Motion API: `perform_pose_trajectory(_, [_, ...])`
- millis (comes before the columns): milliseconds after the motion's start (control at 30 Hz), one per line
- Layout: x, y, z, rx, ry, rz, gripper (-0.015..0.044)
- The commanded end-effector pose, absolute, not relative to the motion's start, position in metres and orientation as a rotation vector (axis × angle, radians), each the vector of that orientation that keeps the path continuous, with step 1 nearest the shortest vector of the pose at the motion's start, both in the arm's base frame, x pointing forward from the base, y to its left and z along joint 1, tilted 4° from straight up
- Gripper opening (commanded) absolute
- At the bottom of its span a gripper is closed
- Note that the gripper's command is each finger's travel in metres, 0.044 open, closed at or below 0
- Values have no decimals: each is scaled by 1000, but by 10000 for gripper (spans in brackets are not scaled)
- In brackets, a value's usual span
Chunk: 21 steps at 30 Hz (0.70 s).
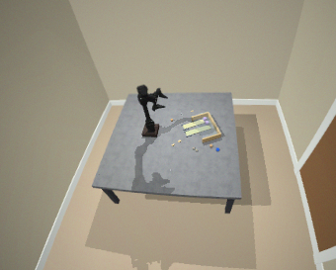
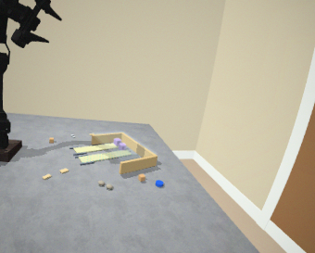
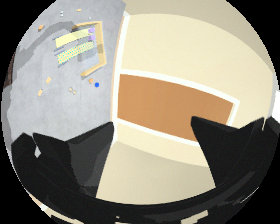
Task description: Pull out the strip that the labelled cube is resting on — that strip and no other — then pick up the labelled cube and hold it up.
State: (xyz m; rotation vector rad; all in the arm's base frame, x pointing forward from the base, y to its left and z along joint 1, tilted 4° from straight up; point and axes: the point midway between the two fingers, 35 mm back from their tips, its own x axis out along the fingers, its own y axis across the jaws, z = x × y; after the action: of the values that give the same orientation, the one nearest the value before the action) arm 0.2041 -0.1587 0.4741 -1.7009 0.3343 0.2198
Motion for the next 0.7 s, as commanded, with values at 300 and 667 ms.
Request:
perform_pose_trajectory(300, [265,-140,395,-1111,413,246,400])
perform_pose_trajectory(667, [309,-77,283,-482,532,179,400])
